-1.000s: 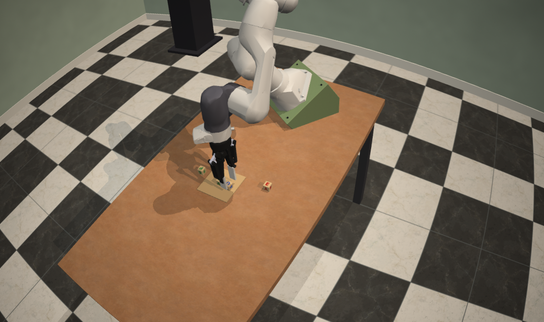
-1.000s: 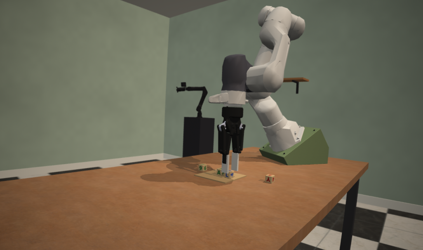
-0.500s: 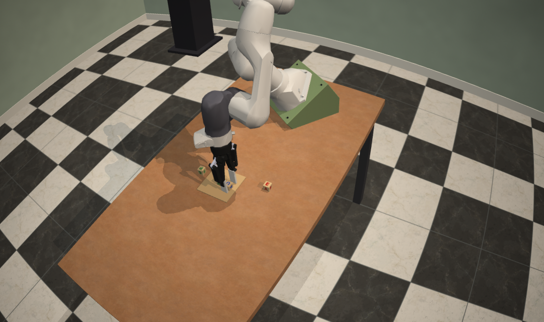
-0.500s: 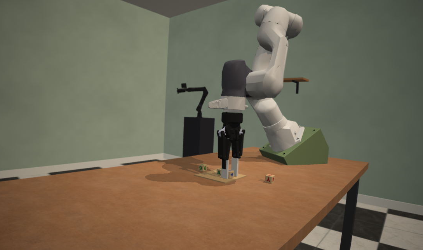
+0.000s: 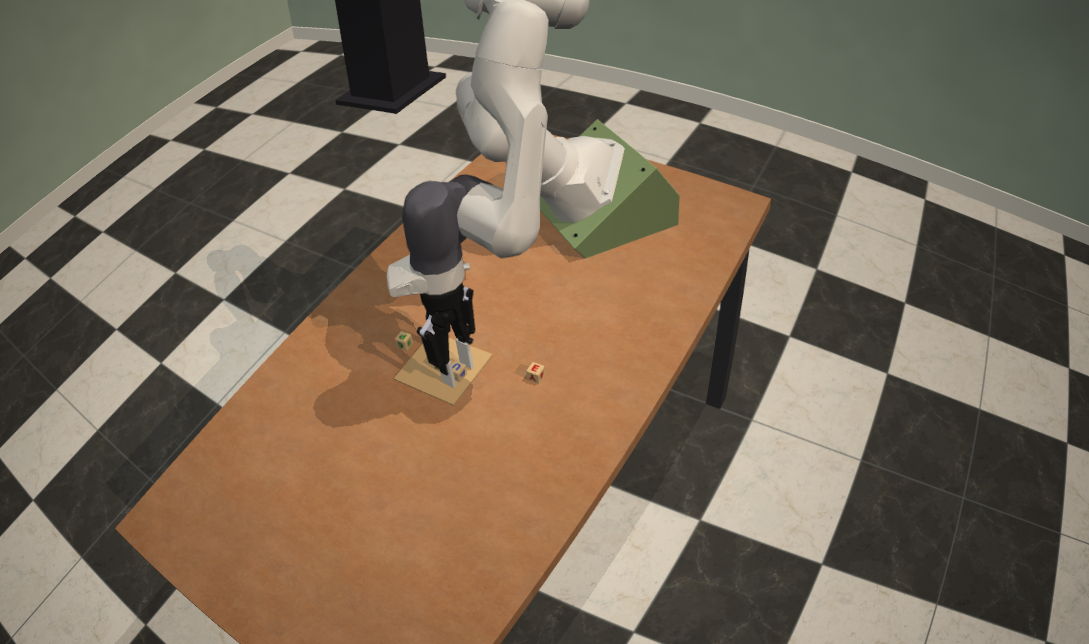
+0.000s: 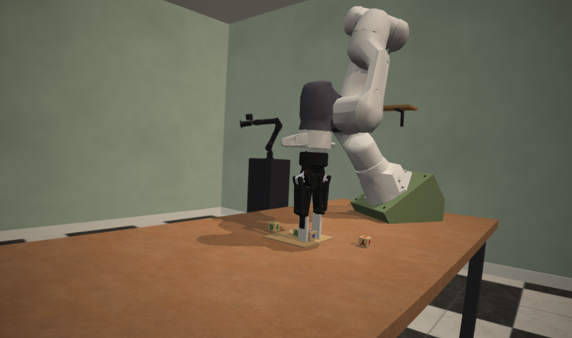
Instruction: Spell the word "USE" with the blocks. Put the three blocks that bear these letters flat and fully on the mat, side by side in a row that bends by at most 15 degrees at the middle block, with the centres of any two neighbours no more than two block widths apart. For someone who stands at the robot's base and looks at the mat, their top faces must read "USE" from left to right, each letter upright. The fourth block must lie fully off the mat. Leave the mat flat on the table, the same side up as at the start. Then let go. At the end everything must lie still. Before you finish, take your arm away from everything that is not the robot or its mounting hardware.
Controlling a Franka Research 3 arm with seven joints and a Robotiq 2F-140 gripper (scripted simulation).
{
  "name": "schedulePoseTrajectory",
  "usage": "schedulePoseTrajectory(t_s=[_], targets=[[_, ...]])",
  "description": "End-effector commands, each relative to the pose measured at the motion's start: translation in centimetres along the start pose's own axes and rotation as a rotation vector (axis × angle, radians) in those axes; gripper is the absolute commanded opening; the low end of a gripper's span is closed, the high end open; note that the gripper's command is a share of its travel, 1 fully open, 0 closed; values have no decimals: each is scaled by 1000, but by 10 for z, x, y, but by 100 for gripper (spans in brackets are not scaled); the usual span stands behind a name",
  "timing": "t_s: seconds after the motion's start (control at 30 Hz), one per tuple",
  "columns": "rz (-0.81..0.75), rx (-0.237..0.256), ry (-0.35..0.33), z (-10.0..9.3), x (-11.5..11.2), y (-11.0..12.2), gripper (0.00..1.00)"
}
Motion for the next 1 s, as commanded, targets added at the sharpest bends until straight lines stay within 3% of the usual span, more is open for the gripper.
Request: schedulePoseTrajectory(t_s=[0.0, 0.67, 0.7, 0.97], targets=[[-5, 4, -1, 0, -1, -2, 31], [-5, 4, -1, 0, -1, -2, 31], [-5, 4, -1, 0, -1, -2, 25], [-5, 4, -1, 0, -1, -2, 25]])
Point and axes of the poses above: the point where the finger pads meet when closed, its own z axis out along the fingers, its own y axis across the jaws, x = y × z, the point moved 4 cm from there along -z, back along the fingers, and after that the axes turned 2 degrees about -z, right-handed, at the moved point
